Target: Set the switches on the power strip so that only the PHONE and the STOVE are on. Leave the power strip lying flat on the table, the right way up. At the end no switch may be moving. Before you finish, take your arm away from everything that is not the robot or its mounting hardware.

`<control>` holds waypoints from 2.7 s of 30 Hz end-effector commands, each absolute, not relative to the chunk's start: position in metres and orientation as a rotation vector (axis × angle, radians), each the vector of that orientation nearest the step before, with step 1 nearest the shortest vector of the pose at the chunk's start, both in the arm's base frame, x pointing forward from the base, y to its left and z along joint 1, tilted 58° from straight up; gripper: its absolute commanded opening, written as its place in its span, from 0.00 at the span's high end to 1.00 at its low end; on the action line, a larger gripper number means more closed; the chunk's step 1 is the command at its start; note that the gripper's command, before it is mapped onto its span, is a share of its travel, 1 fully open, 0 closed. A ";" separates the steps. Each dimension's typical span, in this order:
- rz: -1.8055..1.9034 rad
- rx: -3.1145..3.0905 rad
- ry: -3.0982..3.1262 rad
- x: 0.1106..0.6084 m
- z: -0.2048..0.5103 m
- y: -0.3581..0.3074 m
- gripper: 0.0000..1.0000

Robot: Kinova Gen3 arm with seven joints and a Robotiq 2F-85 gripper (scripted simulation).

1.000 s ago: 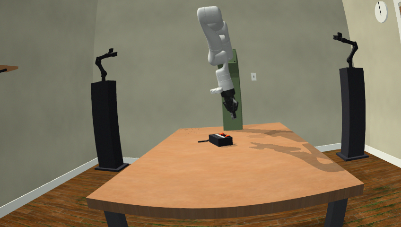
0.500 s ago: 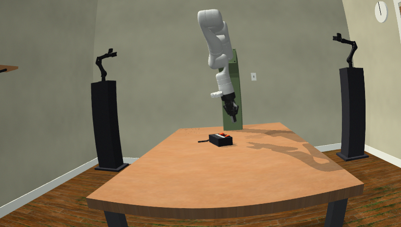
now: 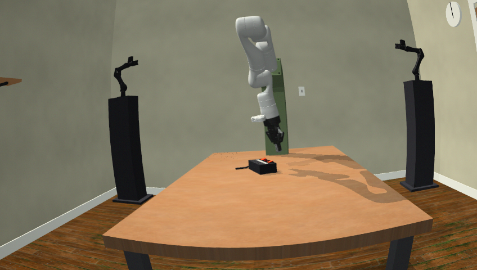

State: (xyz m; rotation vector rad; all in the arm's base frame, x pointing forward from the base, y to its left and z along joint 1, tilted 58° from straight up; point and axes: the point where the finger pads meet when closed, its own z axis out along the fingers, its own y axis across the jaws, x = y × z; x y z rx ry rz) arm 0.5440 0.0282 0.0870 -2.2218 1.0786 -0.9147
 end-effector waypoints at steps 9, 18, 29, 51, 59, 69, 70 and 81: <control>-0.912 -2.225 1.080 0.555 0.077 0.027 1.00; -0.913 -2.226 1.080 0.565 0.069 0.026 1.00; -0.914 -2.227 1.080 0.572 0.063 0.026 1.00; -0.916 -2.229 1.080 0.582 0.055 0.025 1.00; -0.916 -2.229 1.080 0.582 0.055 0.025 1.00; -0.916 -2.229 1.080 0.582 0.055 0.025 1.00; -0.916 -2.229 1.080 0.582 0.055 0.025 1.00; -0.916 -2.229 1.080 0.582 0.055 0.025 1.00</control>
